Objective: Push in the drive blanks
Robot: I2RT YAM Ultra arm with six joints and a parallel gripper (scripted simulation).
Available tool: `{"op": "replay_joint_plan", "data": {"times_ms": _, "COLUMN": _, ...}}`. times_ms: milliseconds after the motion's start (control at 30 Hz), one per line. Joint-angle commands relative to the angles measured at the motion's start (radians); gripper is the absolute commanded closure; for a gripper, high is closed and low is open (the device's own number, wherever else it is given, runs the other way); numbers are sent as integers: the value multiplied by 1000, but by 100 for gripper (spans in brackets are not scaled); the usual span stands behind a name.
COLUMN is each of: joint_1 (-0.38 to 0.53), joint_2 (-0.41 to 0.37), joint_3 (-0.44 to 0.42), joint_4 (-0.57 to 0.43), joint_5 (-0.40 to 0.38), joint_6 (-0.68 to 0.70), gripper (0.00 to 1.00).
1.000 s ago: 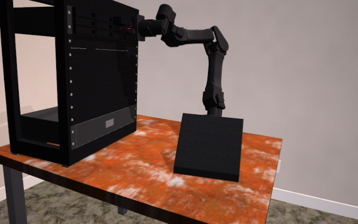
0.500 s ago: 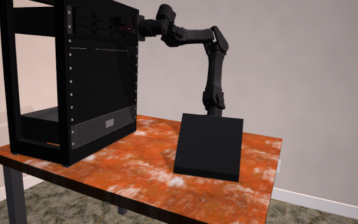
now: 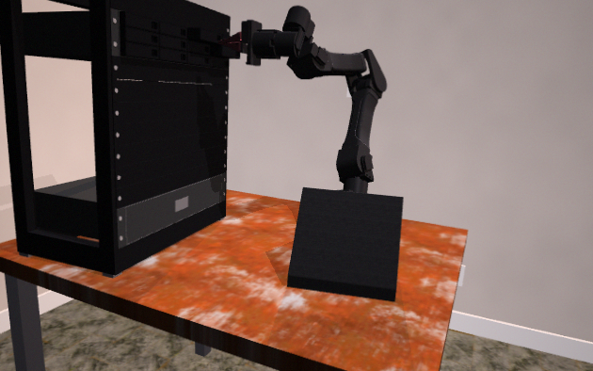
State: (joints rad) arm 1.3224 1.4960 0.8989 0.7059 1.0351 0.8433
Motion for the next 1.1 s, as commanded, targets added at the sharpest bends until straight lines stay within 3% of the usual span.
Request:
{"op": "replay_joint_plan", "data": {"times_ms": 0, "joint_1": 74, "joint_2": -54, "joint_3": -43, "joint_4": 43, "joint_5": 90, "joint_6": -35, "gripper": 100}}
{"op": "replay_joint_plan", "data": {"times_ms": 367, "joint_1": 122, "joint_2": -76, "joint_3": -61, "joint_4": 86, "joint_5": 139, "joint_6": -69, "gripper": 100}}
{"op": "replay_joint_plan", "data": {"times_ms": 633, "joint_1": 91, "joint_2": -141, "joint_3": -101, "joint_4": 28, "joint_5": 118, "joint_6": -76, "gripper": 100}}
{"op": "replay_joint_plan", "data": {"times_ms": 667, "joint_1": 91, "joint_2": -167, "joint_3": -70, "joint_4": 15, "joint_5": 112, "joint_6": -76, "gripper": 100}}
{"op": "replay_joint_plan", "data": {"times_ms": 800, "joint_1": 64, "joint_2": -262, "joint_3": -138, "joint_4": -48, "joint_5": 95, "joint_6": -68, "gripper": 100}}
{"op": "replay_joint_plan", "data": {"times_ms": 1067, "joint_1": 5, "joint_2": -472, "joint_3": -123, "joint_4": -231, "joint_5": 40, "joint_6": -62, "gripper": 100}}
